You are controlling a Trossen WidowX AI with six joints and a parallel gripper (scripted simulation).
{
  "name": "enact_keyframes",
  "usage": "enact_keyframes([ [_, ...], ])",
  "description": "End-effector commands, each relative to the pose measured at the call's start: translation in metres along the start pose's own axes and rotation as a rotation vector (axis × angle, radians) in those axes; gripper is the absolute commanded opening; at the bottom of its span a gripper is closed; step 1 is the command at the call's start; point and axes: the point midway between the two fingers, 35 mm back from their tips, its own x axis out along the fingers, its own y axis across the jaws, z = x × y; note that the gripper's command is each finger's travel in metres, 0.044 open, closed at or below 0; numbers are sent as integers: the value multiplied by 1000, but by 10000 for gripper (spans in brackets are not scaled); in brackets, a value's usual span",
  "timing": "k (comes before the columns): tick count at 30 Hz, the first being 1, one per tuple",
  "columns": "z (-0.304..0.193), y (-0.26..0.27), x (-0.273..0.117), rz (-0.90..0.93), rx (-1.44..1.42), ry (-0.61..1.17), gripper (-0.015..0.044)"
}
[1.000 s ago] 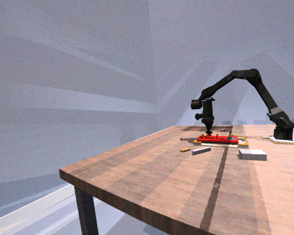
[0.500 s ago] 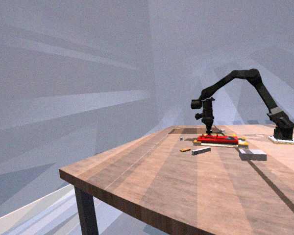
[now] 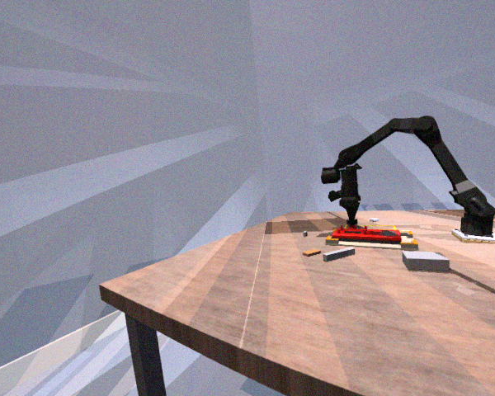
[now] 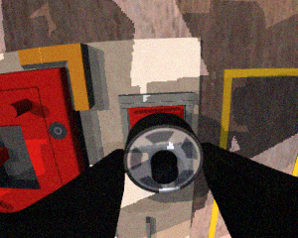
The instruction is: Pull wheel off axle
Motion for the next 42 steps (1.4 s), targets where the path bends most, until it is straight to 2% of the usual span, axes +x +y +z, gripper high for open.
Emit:
enact_keyframes([
  [1, 0, 0, -4, -1, 1, -3, 0],
  [42, 1, 0, -18, 0, 3, -4, 0],
])
